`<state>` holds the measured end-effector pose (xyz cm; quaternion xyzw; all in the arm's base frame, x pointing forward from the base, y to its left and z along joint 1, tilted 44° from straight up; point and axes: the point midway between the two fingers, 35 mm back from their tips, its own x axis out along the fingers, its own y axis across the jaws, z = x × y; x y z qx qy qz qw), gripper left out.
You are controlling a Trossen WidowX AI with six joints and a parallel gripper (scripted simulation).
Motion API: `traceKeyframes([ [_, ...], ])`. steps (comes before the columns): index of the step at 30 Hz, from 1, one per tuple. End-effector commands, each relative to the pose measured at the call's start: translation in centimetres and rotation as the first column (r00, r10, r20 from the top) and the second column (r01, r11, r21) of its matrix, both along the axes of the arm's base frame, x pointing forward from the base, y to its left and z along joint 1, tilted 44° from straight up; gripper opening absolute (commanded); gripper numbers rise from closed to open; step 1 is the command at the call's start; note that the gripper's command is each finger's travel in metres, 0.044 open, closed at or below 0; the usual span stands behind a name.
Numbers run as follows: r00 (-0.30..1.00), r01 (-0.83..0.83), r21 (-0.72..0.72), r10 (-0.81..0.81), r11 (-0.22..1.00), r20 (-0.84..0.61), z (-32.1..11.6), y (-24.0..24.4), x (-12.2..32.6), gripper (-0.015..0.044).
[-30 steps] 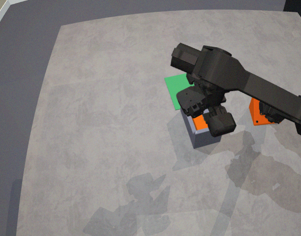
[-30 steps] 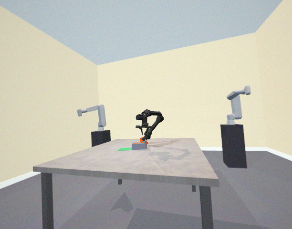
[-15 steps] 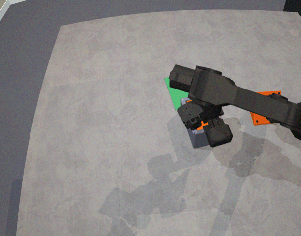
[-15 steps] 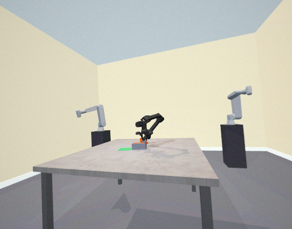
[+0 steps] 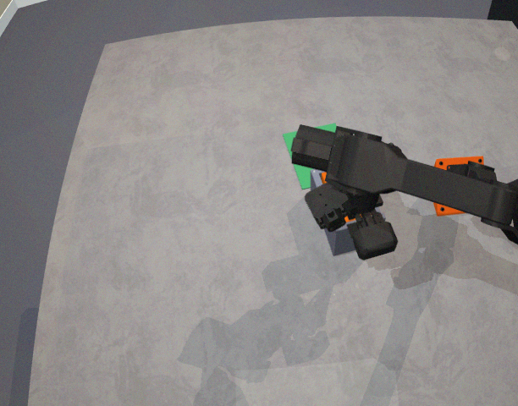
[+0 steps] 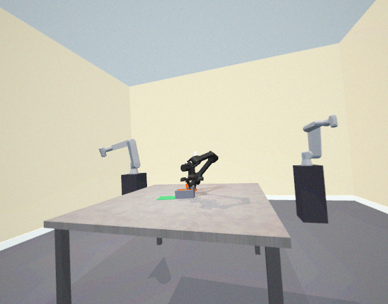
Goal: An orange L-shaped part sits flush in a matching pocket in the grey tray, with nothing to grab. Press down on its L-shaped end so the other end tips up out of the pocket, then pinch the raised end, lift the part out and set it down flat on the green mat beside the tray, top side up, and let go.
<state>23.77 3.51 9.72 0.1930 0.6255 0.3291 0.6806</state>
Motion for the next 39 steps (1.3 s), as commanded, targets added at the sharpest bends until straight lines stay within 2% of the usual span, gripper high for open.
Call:
traceKeyframes([
  [1, 1.0, 0.002, 0.004, -0.002, 1.0, -0.005, -0.5, 0.5, -0.1, 0.018],
  [26, 1.0, 0.002, 0.006, -0.002, 1.0, -0.005, -1.9, 1.9, -0.2, 0.018],
  [39, 1.0, 0.002, 0.006, -0.002, 1.0, -0.005, -0.1, 1.8, -0.4, 0.018],
])
